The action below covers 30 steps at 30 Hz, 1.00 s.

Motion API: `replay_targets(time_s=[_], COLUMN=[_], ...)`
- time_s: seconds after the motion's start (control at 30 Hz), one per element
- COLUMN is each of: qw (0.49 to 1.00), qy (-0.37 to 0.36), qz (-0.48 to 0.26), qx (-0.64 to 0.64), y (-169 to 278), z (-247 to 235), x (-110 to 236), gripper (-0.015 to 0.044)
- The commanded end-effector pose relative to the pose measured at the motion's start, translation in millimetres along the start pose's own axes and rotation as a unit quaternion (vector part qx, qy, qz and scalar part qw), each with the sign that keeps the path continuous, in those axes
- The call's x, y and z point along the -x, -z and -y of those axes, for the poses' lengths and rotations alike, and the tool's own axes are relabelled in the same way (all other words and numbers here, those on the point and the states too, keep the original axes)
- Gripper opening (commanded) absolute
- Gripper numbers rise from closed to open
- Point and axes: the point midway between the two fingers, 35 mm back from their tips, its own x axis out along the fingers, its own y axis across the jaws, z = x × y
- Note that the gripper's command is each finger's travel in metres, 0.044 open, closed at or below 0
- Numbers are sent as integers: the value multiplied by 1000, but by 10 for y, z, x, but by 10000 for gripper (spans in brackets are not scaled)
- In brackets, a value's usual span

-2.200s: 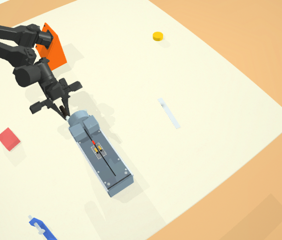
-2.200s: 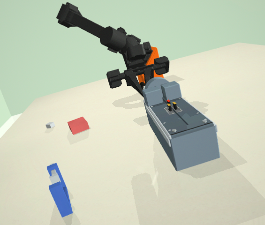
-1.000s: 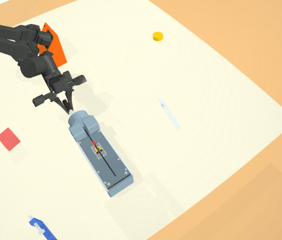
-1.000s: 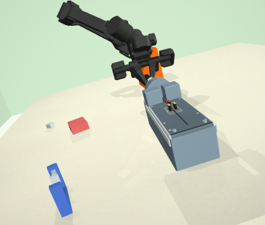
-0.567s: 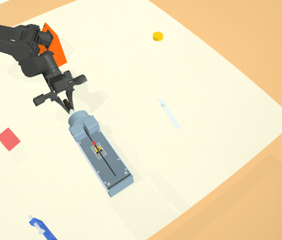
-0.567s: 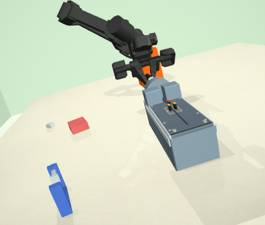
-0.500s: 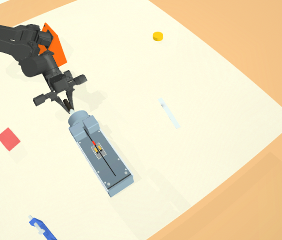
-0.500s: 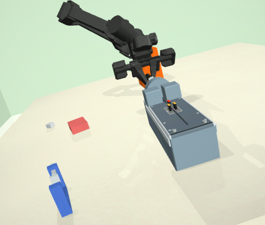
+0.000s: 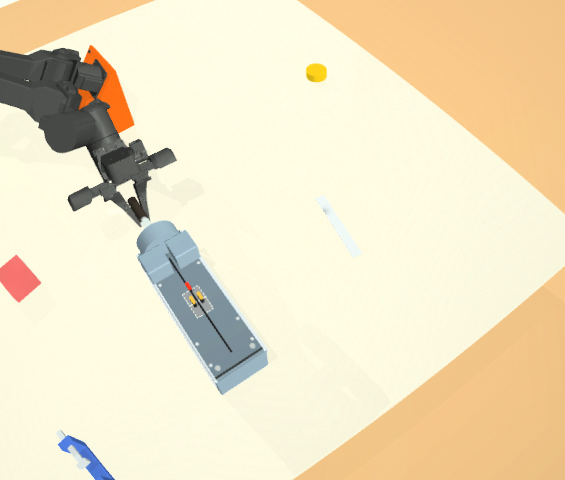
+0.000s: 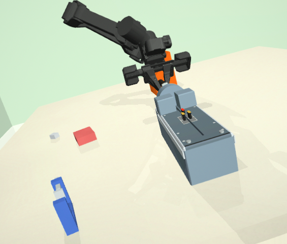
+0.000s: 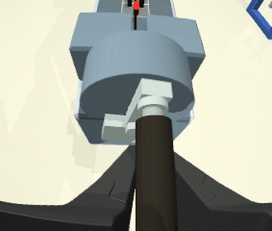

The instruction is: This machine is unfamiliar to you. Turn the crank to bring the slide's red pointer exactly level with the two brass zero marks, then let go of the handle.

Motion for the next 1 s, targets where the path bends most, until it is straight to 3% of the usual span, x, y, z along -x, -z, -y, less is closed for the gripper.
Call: replay_targets(time_s=[0.0,0.97], qw=[1000,1000], qy=[-12,-12], qz=[4,4], qx=[6,6], y=[-7,10], z=[-91,-171], x=[13,-5], gripper=[0,0])
